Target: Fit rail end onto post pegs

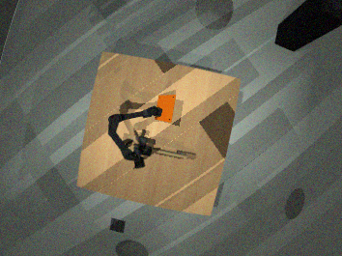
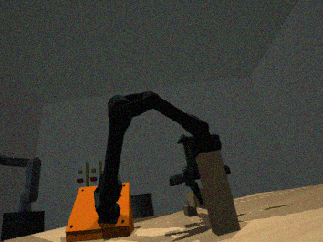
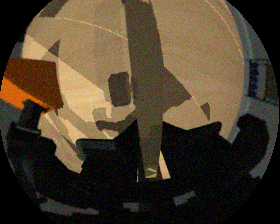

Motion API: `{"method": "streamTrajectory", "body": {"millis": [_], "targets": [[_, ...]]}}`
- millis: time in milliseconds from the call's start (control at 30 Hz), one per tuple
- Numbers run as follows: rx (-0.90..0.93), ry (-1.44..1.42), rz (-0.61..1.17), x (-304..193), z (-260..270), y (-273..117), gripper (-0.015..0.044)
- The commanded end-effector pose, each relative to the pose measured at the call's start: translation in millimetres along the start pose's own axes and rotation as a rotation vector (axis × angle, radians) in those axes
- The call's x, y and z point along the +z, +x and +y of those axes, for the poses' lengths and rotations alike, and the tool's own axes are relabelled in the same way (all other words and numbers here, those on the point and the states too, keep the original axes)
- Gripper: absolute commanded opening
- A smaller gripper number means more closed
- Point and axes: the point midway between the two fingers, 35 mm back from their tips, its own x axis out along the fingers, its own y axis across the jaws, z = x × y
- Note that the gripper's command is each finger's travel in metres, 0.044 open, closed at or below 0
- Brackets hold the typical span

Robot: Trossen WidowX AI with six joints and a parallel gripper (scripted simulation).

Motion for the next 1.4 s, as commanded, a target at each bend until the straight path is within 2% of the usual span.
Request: {"method": "streamTrajectory", "body": {"millis": [0, 1367], "targets": [[0.000, -0.005, 0.001, -2, 0, -1, 0.0000], [0.000, -0.005, 0.002, -15, 0, 0, 0.0000]]}}
